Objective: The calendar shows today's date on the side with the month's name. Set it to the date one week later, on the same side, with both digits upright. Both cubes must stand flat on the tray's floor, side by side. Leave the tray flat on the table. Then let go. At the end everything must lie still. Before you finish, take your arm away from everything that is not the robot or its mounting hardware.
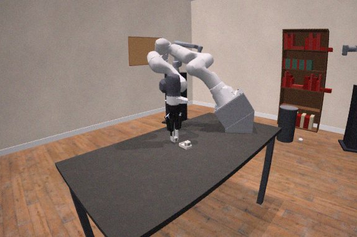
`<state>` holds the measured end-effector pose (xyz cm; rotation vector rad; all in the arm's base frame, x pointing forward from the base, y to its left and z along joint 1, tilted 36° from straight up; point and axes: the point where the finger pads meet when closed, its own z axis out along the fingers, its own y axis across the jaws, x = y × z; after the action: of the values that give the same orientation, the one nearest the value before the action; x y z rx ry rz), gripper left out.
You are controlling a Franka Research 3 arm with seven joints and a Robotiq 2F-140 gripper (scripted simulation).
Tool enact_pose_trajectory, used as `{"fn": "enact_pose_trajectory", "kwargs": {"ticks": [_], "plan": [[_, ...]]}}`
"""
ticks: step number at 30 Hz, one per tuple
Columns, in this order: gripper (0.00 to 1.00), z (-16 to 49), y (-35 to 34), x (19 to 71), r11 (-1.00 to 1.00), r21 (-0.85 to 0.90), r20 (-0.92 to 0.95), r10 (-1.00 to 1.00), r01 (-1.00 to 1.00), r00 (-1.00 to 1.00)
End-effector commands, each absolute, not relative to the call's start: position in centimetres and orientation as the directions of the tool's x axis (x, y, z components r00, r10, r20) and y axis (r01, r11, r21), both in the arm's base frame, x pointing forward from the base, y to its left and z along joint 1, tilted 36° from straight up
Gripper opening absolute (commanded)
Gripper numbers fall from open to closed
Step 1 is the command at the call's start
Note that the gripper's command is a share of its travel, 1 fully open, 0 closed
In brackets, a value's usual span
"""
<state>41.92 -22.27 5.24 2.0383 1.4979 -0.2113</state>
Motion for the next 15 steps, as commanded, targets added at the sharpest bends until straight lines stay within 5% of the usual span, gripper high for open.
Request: {"fn": "enact_pose_trajectory", "kwargs": {"ticks": [1, 15], "plan": [[0.16, 5.9, -21.7, 41.8, -0.191, 0.367, -0.454, 0.818, 0.911, 0.354], [0.16, 12.3, -17.4, 40.1, -0.191, 0.367, -0.454, 0.818, 0.910, 0.354]]}}
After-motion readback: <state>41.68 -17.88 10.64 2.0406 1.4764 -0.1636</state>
